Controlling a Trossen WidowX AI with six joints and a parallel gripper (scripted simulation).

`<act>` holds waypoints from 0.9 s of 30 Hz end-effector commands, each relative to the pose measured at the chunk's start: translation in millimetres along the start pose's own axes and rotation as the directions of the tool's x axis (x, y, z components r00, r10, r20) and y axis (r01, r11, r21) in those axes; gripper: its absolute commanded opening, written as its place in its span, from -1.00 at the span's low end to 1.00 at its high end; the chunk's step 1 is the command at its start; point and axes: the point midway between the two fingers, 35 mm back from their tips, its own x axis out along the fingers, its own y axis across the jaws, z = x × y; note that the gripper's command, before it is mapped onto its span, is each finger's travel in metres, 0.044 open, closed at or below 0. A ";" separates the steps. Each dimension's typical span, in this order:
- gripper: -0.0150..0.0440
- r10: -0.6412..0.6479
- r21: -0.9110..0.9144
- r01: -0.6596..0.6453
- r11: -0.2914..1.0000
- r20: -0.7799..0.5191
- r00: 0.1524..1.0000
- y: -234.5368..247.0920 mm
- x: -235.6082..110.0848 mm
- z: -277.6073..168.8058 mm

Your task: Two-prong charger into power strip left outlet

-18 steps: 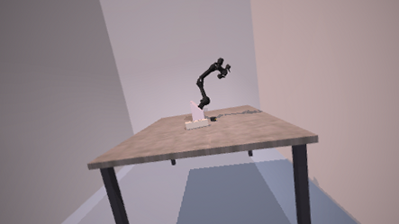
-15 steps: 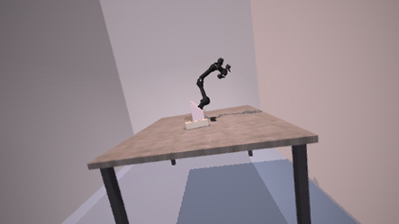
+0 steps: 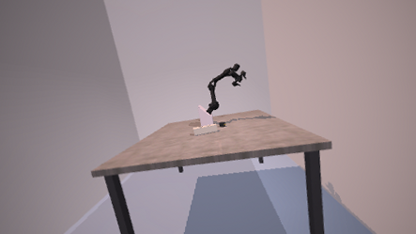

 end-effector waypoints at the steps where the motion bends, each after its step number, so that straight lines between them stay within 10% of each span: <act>1: 1.00 -0.018 0.020 0.017 1.000 0.058 0.998 -3.1 7.3 33.9; 27: 1.00 -0.149 -0.132 0.219 0.967 0.405 0.902 -46.5 5.3 200.2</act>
